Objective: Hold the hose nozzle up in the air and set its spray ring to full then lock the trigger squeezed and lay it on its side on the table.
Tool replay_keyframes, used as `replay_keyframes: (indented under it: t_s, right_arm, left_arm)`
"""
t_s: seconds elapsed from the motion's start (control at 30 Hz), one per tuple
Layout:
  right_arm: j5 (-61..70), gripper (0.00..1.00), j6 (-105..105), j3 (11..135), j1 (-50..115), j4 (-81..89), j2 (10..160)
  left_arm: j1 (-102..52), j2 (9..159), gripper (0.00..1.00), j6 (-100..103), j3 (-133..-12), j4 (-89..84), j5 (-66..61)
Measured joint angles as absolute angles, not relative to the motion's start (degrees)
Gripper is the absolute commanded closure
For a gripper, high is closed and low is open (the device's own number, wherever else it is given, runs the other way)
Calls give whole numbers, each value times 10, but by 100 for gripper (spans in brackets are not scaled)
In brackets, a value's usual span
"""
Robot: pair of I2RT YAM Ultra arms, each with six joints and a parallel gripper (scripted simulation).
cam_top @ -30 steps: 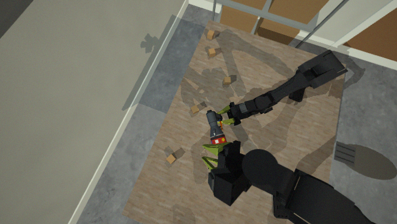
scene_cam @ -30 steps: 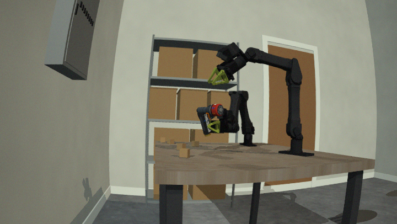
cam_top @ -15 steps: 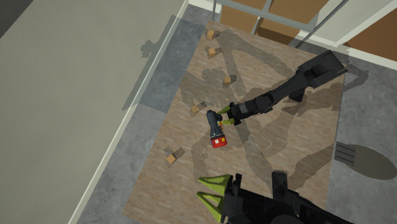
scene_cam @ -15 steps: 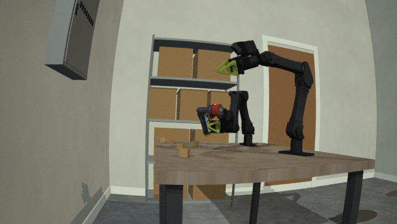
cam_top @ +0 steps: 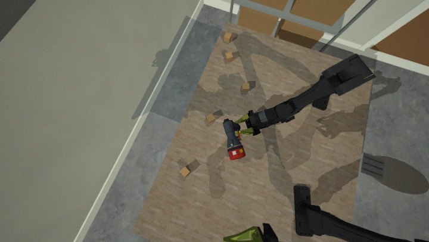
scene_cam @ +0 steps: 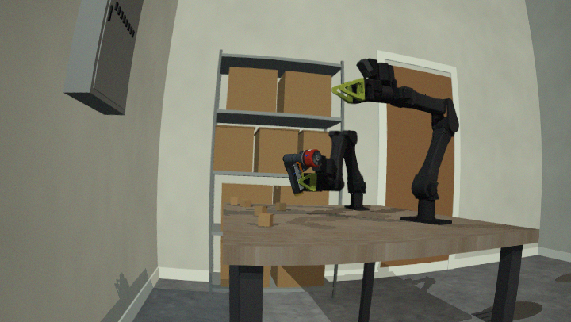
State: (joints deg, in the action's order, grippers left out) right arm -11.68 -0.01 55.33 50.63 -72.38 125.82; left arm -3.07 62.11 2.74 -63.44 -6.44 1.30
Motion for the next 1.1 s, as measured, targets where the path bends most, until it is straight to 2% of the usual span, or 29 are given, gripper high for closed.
replay_keyframes:
  t_s: [0.27,1.1]
  right_arm:
    - [-117,65,0,553,506,-724,1258]
    - [-117,65,0,553,506,-724,1258]
  left_arm:
    - [4,597,63,-4,-596,0,-10]
    - [0,600,63,1,-598,2,-5]
